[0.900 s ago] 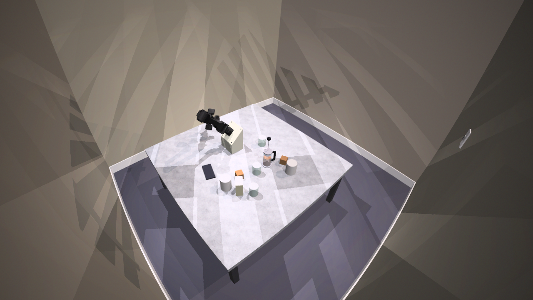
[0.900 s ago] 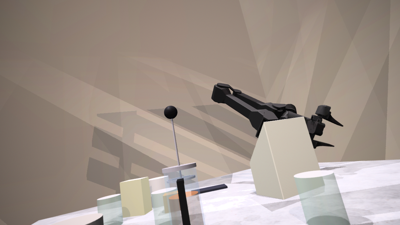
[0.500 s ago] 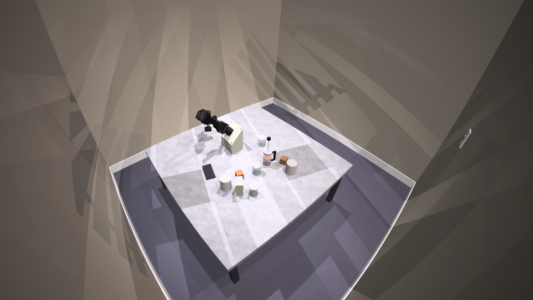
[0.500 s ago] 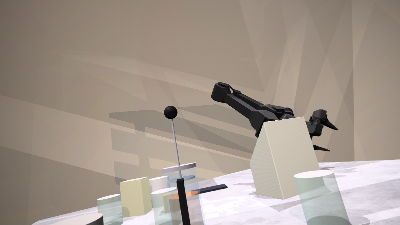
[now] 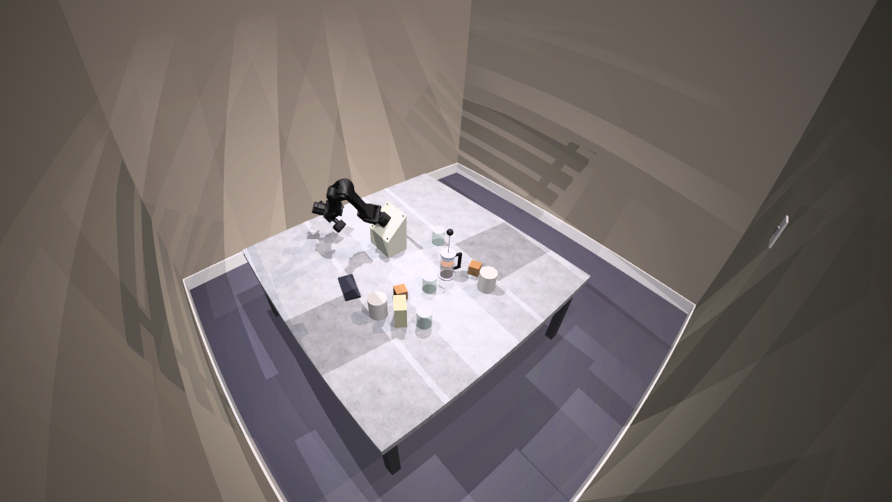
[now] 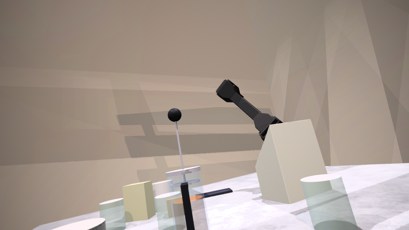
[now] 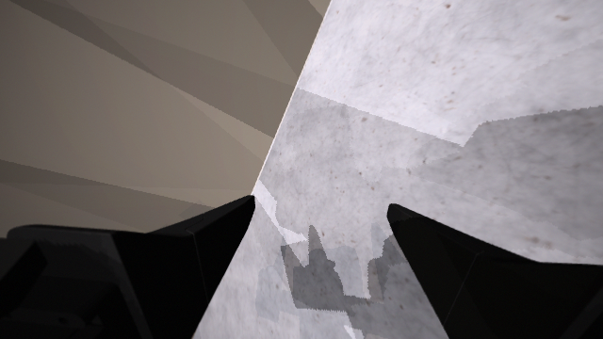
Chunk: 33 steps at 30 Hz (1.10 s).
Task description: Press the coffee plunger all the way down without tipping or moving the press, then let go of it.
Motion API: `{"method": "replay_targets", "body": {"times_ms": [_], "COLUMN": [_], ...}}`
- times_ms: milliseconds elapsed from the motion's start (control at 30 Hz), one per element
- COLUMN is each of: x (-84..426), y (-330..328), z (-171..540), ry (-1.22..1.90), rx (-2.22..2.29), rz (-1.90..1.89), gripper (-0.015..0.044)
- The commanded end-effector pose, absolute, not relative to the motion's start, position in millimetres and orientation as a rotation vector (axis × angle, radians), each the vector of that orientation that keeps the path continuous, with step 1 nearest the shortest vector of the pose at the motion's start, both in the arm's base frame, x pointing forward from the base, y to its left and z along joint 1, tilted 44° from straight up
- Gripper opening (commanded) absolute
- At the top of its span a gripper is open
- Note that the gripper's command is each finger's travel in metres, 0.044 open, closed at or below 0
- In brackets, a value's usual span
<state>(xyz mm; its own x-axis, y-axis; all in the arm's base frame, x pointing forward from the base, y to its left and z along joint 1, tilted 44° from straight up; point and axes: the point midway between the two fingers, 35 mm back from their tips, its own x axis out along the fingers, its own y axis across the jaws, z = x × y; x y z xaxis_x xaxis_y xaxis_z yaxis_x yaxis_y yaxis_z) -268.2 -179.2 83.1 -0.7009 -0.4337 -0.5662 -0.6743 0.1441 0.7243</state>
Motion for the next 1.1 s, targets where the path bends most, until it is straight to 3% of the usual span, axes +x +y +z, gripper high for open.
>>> {"method": "replay_targets", "body": {"times_ms": [0,267,633,767,1067], "x": [-253,-201,-69,-53,37], "y": [-219,-279,-345,-353,-355], "z": [106,138,200,219,225], "ry": [2.121,1.956,1.666,1.751,1.513], "rx": [-1.25,-1.562,-1.992,-1.997,-2.276], "rz": [1.862,2.302,2.977,2.993,3.232], "gripper": [0.044,0.044,0.044,0.044,0.044]}}
